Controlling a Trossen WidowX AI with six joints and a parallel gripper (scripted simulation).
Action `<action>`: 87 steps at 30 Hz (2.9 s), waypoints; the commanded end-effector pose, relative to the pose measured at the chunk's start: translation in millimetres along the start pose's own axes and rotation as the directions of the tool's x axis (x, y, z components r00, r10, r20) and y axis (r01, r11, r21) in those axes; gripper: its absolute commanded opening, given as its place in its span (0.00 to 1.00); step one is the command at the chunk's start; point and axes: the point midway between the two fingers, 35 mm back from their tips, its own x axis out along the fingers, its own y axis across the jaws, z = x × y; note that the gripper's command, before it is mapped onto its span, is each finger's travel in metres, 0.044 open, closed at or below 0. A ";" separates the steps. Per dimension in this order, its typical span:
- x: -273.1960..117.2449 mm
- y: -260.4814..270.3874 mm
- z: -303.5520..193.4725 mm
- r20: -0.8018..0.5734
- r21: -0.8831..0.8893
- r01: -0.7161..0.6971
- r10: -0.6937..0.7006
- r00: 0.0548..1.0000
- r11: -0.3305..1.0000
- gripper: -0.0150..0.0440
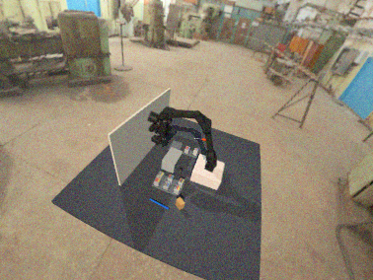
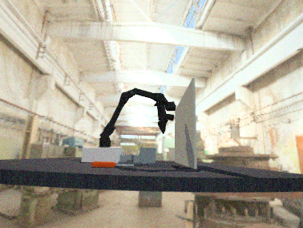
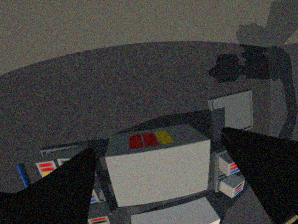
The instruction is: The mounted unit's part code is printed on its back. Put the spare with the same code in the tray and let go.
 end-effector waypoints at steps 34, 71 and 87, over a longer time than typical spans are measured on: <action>36.0 148.9 -57.9 -0.129 -0.912 -0.142 0.060 0.990 0.384 1.00; 101.1 204.7 -104.4 -0.137 -0.988 -0.132 0.058 0.989 -0.084 0.76; 127.4 206.8 -107.4 -0.137 -0.988 -0.132 0.058 0.989 -0.084 0.76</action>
